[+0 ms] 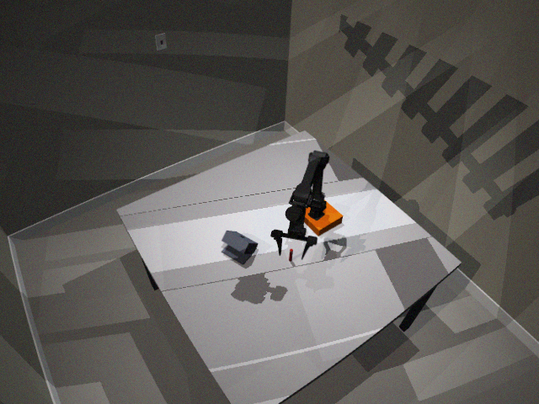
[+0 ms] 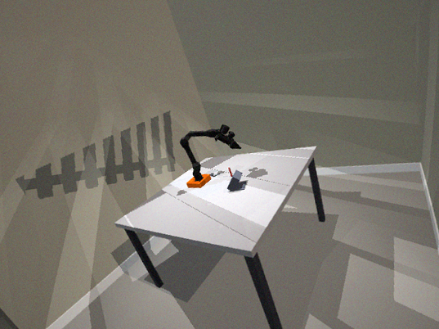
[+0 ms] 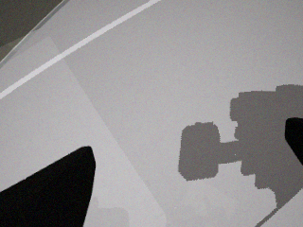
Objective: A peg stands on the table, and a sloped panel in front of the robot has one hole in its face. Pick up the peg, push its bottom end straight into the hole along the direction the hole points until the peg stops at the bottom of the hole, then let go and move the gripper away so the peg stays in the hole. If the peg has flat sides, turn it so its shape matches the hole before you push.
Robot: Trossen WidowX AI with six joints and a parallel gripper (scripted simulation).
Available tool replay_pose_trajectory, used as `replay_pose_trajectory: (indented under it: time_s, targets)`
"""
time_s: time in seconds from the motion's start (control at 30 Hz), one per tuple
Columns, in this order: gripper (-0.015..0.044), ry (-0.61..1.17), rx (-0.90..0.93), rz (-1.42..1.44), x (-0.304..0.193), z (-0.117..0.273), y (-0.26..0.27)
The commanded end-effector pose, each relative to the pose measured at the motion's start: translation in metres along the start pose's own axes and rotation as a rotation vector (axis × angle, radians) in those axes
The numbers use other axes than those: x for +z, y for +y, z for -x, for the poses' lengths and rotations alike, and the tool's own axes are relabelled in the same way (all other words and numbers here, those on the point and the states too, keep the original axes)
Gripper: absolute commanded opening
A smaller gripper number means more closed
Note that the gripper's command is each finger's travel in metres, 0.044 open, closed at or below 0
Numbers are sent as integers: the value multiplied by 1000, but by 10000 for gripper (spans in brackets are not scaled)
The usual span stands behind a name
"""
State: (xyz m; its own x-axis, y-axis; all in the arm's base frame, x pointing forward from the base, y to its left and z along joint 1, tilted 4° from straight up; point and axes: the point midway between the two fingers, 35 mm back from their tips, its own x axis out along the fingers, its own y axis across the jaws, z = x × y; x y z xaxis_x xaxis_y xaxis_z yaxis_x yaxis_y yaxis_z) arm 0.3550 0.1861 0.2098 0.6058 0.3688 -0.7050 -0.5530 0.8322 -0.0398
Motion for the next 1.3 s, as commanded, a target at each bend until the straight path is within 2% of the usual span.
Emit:
replay_pose_trajectory:
  time_s: [0.0,0.3,0.6,1.27]
  targets:
    - [440,138,-21,-53,-31,-9,-6]
    - [440,438,-73,-152,-96,-13,-15]
    - [440,731,-135,-234,-154,0,-21]
    - [440,753,-140,-240,-171,-9,-22]
